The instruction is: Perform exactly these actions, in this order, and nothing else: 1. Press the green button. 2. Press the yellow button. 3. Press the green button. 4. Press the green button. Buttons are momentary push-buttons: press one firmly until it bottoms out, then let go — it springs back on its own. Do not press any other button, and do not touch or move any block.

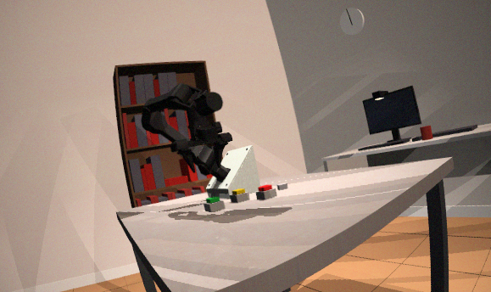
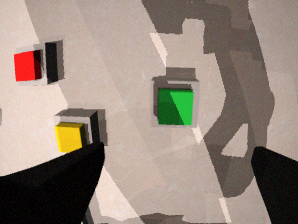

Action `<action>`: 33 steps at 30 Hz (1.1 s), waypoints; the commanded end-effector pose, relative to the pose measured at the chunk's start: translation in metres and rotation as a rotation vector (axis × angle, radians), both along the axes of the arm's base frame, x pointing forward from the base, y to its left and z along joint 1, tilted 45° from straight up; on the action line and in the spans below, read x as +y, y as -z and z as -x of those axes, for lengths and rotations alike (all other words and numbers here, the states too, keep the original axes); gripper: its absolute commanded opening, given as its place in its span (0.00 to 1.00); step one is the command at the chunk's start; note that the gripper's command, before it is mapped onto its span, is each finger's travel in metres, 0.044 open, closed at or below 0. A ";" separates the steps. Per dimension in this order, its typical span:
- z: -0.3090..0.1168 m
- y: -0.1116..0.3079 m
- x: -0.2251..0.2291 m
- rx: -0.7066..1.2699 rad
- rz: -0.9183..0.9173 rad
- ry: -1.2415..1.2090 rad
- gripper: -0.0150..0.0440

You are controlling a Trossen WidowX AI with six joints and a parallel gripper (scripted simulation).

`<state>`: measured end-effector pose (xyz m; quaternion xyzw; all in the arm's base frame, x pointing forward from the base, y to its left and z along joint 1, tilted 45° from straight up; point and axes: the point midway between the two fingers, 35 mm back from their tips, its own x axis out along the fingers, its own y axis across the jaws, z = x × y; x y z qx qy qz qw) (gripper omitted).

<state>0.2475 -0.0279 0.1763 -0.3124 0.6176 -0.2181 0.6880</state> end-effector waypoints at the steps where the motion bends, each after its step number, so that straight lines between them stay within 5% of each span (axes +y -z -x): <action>1: -0.001 0.007 -0.007 0.016 0.008 -0.010 0.84; 5: -0.007 0.040 -0.041 0.014 0.012 -0.010 0.67; 14: -0.007 0.042 -0.043 0.013 0.013 -0.010 0.29; 33: -0.009 0.052 -0.052 0.013 0.013 -0.009 0.29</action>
